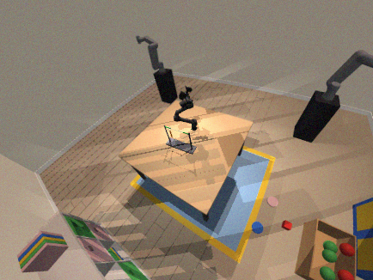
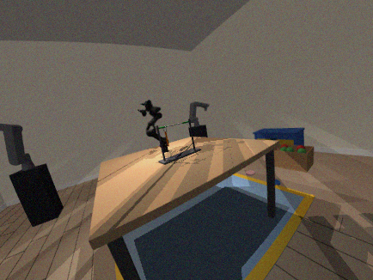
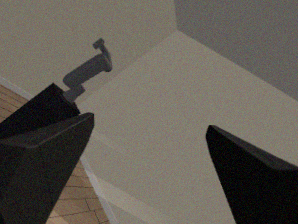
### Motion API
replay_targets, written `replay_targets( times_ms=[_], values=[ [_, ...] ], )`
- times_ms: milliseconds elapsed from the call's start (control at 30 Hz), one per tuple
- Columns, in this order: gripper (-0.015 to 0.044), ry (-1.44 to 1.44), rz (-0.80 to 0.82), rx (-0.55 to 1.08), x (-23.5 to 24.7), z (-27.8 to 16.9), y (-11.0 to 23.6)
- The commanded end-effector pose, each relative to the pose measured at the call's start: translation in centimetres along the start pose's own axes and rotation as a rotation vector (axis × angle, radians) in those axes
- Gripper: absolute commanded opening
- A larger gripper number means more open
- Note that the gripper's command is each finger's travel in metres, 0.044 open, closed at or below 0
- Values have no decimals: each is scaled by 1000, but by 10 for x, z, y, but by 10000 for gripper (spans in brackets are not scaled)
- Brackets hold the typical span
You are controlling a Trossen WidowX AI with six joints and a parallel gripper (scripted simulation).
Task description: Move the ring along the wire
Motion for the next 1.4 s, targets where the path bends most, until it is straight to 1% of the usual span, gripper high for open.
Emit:
replay_targets(
  times_ms=[0, 167, 267, 500, 733, 1067, 1367],
  values=[
    [374, 1, -1, -1, 0, 0, 0],
    [242, 44, -48, -36, -4, 1, -1],
    [164, 61, -100, -21, -10, -4, 0],
    [160, 98, -303, 98, -36, -28, 13],
    [160, 141, -525, 219, -59, -49, 39],
    [160, 207, -846, 380, -77, -67, 92],
    [160, 270, -1141, 510, -73, -72, 146]
  ],
)
Point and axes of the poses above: the point midway between the two fingers, 35 mm back from their tips, its own y axis back along the fingers, its own x axis across the jaws, z = x × y, the point moved 10 cm from there along y, back along the fingers, and after that the axes turned 13 degrees about -y, right-handed, at the moved point
